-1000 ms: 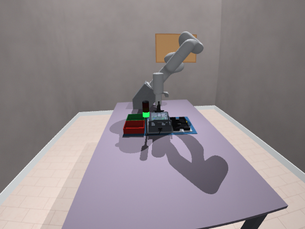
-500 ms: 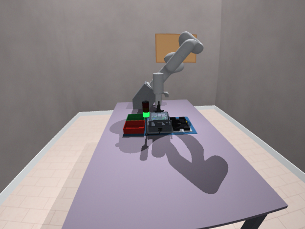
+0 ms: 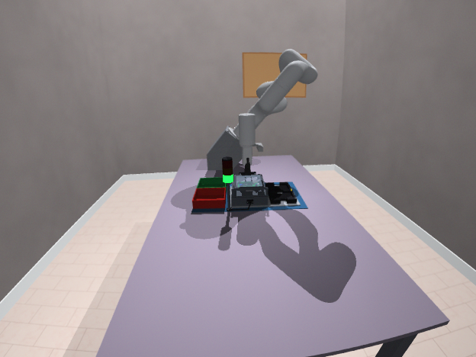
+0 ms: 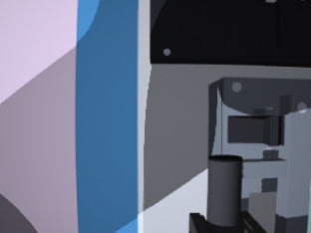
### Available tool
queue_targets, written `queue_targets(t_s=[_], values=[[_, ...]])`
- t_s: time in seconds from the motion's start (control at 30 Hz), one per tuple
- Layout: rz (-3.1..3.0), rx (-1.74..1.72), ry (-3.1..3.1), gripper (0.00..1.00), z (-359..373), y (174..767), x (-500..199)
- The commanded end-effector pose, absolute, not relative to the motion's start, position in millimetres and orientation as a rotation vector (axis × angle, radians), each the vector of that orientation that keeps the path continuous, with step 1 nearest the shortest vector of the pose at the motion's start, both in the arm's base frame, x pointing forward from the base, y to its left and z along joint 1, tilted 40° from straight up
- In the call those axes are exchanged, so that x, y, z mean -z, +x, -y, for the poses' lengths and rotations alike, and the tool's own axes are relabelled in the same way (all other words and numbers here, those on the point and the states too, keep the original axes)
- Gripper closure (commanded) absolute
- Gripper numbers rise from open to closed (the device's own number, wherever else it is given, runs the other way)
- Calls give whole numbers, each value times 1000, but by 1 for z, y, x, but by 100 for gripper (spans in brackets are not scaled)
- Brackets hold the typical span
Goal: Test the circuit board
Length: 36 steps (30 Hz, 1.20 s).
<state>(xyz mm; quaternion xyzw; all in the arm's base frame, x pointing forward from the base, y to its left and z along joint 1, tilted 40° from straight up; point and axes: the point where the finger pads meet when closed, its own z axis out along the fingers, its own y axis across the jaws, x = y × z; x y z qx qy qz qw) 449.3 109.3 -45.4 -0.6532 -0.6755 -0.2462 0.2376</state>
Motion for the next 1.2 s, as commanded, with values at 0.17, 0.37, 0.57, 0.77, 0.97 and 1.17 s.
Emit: queue_targets(t_s=[0.17, 0.37, 0.57, 0.77, 0.97, 1.17], values=[[1851, 676, -1791, 100, -104, 451, 39], [1851, 676, -1791, 100, -92, 454, 25], [1851, 676, -1791, 100, -79, 459, 9], [1851, 676, -1791, 100, -72, 462, 1], [1851, 676, -1791, 100, -68, 465, -4], [1851, 676, -1791, 100, -68, 465, -5]])
